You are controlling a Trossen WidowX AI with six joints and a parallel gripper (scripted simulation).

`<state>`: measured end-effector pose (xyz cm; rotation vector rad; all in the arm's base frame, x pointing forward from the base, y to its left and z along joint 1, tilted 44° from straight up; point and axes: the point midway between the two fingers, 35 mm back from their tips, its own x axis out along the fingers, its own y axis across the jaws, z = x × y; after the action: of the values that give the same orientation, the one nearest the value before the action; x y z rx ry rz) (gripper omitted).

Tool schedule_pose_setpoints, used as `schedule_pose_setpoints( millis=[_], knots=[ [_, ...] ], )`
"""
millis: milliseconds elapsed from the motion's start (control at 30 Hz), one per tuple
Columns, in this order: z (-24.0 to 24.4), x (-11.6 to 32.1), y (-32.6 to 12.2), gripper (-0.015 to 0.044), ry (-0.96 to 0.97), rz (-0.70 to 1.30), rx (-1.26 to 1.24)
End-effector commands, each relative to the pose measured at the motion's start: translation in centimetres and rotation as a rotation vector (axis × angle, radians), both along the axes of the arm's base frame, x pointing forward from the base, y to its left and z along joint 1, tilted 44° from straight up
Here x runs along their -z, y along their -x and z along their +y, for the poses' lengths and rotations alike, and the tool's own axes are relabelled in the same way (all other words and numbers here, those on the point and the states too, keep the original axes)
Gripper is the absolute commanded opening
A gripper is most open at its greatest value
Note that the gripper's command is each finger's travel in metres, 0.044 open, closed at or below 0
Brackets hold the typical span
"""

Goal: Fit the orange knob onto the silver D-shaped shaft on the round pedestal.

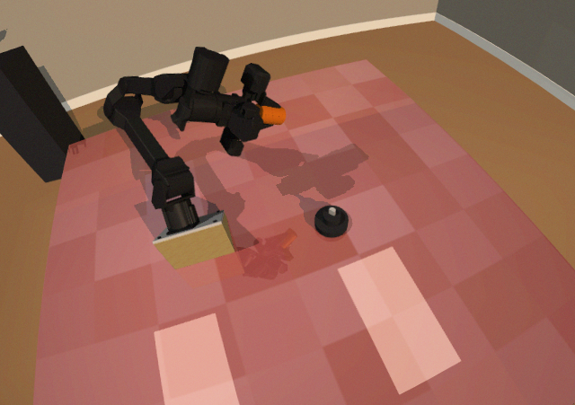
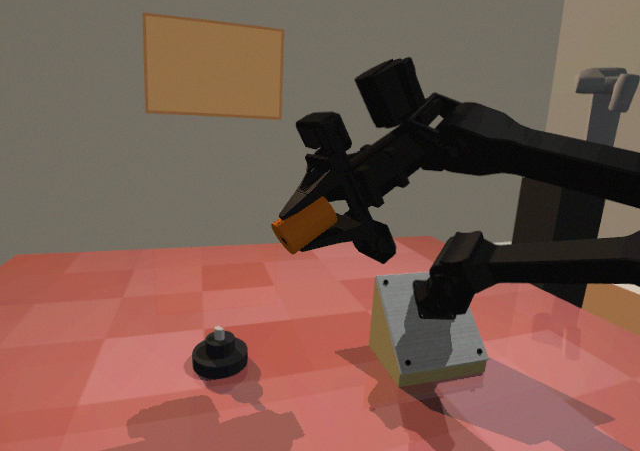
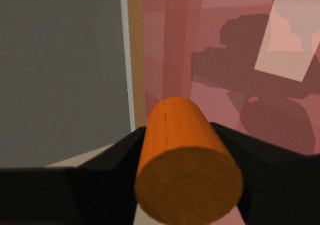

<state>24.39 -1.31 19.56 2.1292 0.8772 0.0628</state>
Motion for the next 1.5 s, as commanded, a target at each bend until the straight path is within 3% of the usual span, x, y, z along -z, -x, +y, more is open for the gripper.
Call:
schedule_pose_setpoints(
  millis=[0, 1467],
  knots=[
    [0.2, 0.0, 0.2, 0.0000, -0.012, -0.030, 0.022],
    [1.4, 1.2, -0.2, 0.0000, 0.035, 0.070, -0.072]
  ],
)
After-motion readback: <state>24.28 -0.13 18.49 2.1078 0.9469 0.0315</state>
